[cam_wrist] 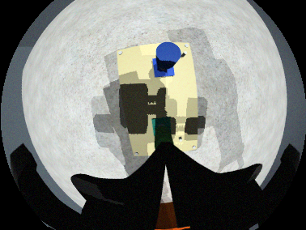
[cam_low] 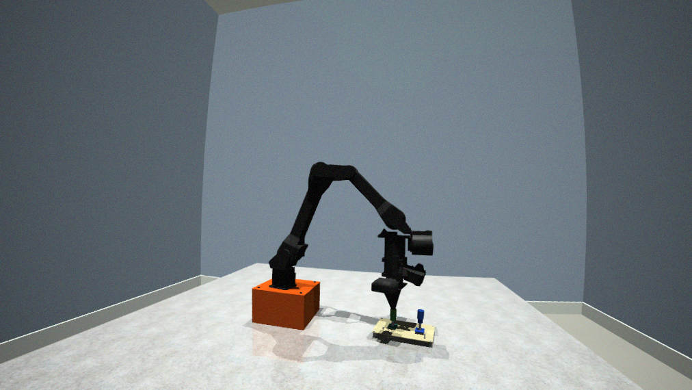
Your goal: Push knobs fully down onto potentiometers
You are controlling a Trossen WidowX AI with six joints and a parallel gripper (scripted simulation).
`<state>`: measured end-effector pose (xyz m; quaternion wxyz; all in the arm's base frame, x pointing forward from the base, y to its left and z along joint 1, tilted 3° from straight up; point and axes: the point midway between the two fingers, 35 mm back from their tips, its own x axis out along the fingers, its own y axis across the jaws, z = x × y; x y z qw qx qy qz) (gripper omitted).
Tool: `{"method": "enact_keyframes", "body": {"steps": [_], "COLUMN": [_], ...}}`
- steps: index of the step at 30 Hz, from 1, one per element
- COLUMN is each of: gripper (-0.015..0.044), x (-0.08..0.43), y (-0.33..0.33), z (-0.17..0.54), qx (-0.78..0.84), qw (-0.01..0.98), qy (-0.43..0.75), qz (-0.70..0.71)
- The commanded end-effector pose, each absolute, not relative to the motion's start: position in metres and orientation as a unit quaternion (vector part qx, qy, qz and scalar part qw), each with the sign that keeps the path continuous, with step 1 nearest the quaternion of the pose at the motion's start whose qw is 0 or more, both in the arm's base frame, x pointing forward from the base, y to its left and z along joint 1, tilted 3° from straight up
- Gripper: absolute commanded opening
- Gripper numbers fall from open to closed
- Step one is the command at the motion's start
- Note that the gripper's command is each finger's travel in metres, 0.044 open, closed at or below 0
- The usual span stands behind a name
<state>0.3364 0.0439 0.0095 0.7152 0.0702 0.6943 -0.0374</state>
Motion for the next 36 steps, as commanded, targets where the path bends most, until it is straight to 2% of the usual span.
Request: {"method": "enact_keyframes", "body": {"steps": [1,36], "gripper": [0.0,0.0], "x": [0.339,0.3391], "y": [0.0455,0.0457], "z": [0.0003,-0.0031], "qx": [0.073,0.073], "qw": [0.715,0.715], "qy": [0.695,0.695], "qz": [-0.037,-0.037]}}
